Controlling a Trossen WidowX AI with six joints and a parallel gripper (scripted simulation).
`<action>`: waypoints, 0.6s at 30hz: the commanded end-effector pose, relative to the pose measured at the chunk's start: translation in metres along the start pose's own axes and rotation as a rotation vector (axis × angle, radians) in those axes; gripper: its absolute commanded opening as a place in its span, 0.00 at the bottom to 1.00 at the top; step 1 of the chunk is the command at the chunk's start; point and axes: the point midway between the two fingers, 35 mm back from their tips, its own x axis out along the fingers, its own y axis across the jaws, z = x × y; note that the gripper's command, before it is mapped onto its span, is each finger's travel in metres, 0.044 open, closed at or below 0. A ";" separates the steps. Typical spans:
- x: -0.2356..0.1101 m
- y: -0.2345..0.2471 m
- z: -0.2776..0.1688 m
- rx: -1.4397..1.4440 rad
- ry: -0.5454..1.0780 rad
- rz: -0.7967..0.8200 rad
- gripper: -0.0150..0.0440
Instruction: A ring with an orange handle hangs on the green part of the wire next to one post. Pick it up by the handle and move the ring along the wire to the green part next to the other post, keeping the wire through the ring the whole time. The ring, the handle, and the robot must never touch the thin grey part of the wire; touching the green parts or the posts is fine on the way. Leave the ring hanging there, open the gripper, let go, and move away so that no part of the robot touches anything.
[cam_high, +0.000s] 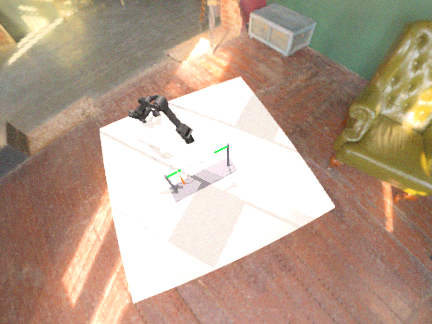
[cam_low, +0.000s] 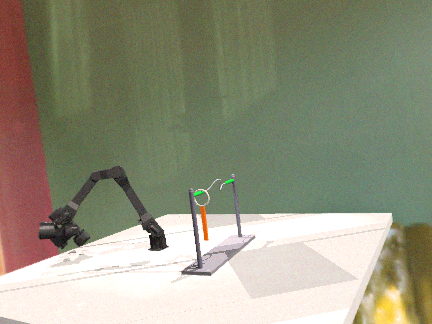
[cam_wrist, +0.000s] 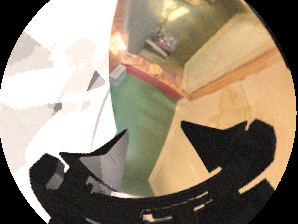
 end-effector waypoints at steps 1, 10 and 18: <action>-0.001 0.000 0.001 0.003 -0.004 0.002 0.89; -0.073 0.014 0.050 0.232 -0.406 0.148 0.53; -0.187 0.021 0.088 0.405 -0.927 0.326 0.53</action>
